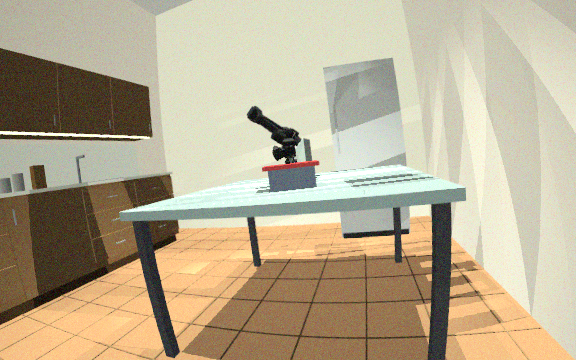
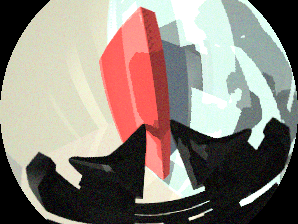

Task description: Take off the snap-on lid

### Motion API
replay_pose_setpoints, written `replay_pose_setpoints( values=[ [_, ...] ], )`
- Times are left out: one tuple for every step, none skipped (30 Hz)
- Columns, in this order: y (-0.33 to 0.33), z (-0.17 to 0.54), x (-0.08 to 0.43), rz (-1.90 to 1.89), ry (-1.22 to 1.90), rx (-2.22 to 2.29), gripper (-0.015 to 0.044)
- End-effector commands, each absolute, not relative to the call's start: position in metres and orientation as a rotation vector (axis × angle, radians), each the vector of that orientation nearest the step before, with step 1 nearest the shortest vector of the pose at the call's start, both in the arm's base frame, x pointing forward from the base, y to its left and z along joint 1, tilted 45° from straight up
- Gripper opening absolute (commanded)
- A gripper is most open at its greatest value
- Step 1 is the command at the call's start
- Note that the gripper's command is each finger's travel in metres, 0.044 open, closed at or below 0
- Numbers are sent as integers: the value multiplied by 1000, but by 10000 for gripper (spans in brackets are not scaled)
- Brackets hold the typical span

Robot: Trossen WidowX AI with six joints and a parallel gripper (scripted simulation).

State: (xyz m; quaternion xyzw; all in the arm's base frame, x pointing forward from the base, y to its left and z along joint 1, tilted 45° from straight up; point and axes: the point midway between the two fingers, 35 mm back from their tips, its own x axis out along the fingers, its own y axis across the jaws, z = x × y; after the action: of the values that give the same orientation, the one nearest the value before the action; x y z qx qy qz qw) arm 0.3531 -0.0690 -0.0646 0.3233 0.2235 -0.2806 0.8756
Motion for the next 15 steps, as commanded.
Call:
replay_pose_setpoints(
  values=[
    [-68,-64,353,-587,466,675,0],
    [-68,-64,353,-587,466,675,0],
    [-68,-64,353,-587,466,676,0],
    [-68,-63,353,-587,466,676,0],
    [-67,-63,353,-587,466,676,0],
    [-67,-63,353,-587,466,676,0],
    [-67,-63,353,-587,466,676,0],
    [-67,-63,353,-587,466,676,0],
    [-67,-63,353,-587,466,676,0],
    [-67,-62,353,-587,466,676,0],
    [-67,-62,353,-587,466,676,0],
    [-67,-62,353,-587,466,676,0],
    [-66,-62,353,-587,466,676,0],
    [-66,-62,353,-587,466,676,0],
    [-66,-62,353,-587,466,676,0]
  ],
)
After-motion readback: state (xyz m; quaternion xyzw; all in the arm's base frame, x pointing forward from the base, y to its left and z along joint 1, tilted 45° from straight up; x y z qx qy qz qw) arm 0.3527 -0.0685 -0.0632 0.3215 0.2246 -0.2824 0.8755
